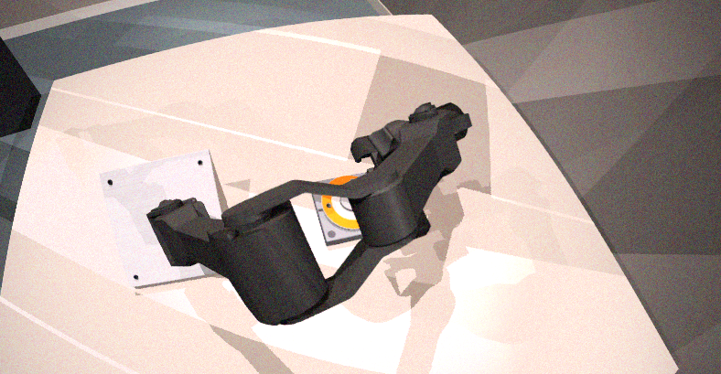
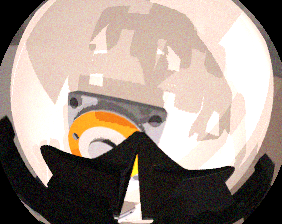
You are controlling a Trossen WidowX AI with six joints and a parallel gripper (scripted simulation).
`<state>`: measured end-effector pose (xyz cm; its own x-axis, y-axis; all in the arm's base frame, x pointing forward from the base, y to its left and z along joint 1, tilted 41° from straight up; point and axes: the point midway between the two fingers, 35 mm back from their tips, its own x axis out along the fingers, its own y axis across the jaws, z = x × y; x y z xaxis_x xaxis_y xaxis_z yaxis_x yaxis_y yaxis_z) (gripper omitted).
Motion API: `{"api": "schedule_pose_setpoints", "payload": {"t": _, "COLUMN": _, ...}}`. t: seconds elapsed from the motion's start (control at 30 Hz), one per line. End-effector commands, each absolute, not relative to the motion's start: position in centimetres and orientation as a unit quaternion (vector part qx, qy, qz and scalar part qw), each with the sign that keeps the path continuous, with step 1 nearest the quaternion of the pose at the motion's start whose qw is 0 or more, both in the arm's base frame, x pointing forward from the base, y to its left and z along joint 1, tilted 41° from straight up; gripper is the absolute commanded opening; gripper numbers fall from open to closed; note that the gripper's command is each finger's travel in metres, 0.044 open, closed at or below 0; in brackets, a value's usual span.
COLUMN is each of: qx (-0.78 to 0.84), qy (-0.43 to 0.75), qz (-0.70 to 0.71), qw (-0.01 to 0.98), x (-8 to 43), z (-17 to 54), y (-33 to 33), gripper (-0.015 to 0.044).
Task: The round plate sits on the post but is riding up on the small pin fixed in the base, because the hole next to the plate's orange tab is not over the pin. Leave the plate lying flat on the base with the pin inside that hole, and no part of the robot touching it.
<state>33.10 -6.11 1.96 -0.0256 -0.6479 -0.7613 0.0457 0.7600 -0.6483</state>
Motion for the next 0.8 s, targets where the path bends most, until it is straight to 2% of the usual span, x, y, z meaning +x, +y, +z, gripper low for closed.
{"api": "schedule_pose_setpoints", "payload": {"t": 0.0, "qx": -0.230, "qy": 0.673, "qz": -0.265, "qw": 0.652, "x": 32.34, "z": 1.90, "y": -6.64, "gripper": 0.0000}}
{"api": "schedule_pose_setpoints", "payload": {"t": 0.77, "qx": -0.230, "qy": 0.673, "qz": -0.265, "qw": 0.651, "x": 31.62, "z": 2.17, "y": -6.90, "gripper": 0.0000}}
